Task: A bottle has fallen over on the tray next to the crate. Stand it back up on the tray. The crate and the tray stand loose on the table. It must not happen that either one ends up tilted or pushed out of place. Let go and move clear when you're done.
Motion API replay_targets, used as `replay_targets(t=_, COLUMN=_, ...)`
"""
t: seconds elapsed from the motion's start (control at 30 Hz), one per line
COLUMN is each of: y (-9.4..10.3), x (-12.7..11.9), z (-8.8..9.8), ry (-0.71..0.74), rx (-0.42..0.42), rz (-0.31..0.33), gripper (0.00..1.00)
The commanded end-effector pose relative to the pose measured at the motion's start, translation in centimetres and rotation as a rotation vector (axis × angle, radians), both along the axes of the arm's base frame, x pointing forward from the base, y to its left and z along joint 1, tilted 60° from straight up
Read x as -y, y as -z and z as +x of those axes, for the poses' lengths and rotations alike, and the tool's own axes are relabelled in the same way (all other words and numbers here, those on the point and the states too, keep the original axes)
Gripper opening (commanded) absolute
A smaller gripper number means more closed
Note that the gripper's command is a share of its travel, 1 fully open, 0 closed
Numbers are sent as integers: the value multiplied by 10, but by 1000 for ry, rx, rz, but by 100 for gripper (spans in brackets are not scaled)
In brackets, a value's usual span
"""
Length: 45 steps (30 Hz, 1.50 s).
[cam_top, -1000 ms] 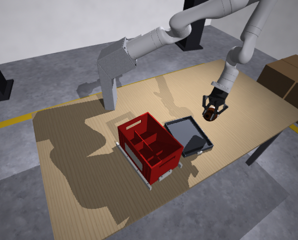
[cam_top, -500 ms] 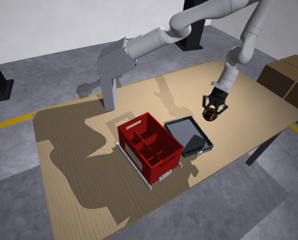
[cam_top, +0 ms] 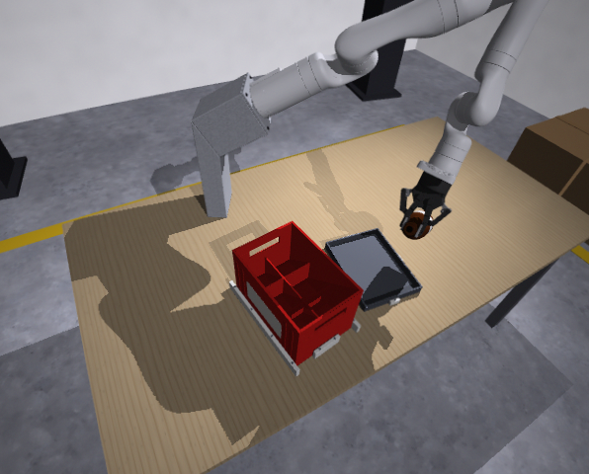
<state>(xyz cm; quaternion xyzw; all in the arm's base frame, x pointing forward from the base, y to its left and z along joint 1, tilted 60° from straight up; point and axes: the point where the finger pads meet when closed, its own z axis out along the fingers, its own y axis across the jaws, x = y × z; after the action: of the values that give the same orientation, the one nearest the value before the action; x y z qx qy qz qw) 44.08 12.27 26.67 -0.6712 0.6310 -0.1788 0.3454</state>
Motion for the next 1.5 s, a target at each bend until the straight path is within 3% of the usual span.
replay_targets(t=0.0, y=0, x=-2, z=-1, ry=-2, rx=4, rz=-2, gripper=0)
replay_targets(t=0.7, y=3, x=-4, z=-4, ry=3, rx=-11, rz=-12, gripper=0)
replay_targets(t=1.47, y=11, x=-4, z=-10, ry=53, rx=-48, rz=-79, gripper=0)
